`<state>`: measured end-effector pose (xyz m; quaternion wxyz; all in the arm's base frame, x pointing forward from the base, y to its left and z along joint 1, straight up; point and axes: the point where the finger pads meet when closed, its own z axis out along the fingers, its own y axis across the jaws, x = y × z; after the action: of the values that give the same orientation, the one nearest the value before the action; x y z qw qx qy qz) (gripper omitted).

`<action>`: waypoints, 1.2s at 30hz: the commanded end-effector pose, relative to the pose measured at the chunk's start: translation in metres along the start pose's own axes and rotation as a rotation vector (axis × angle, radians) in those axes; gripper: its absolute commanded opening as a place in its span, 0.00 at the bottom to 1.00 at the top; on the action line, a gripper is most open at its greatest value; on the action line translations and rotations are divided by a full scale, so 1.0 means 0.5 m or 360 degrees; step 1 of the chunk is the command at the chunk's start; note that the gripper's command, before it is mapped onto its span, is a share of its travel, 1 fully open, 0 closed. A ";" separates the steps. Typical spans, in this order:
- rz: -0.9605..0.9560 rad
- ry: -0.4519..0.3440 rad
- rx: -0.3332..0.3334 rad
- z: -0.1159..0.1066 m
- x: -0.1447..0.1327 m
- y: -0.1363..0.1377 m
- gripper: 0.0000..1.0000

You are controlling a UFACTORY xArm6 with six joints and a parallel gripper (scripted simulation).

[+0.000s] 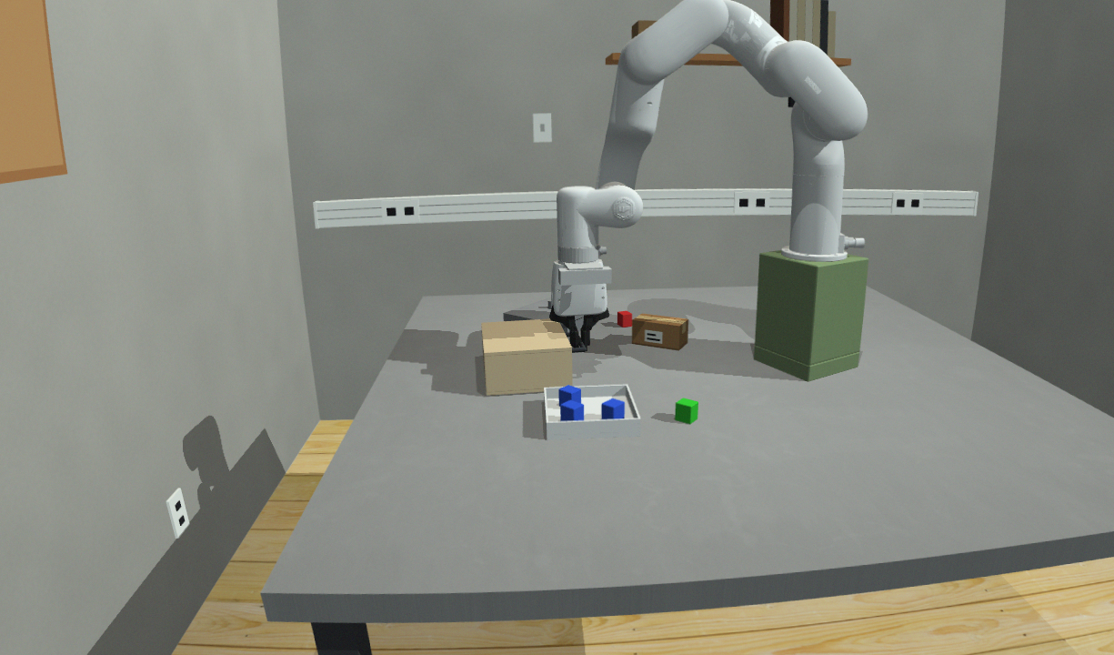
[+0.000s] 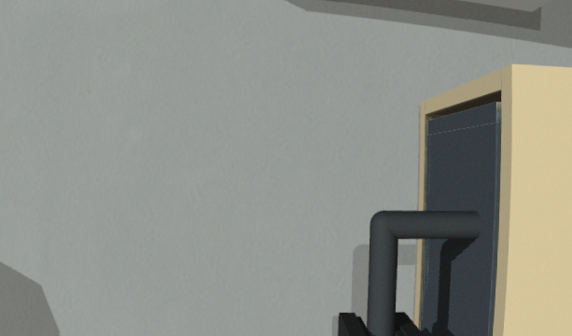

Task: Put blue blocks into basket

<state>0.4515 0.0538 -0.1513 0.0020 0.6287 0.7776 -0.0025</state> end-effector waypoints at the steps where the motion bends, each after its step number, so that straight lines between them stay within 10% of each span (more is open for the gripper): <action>1: 0.0000 -0.0001 -0.0006 -0.002 0.000 0.003 0.00; 36: 0.0000 -0.0001 -0.0006 0.001 0.000 -0.125 0.00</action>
<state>0.3949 0.0417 -0.1524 0.0007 0.6287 0.7776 -0.0011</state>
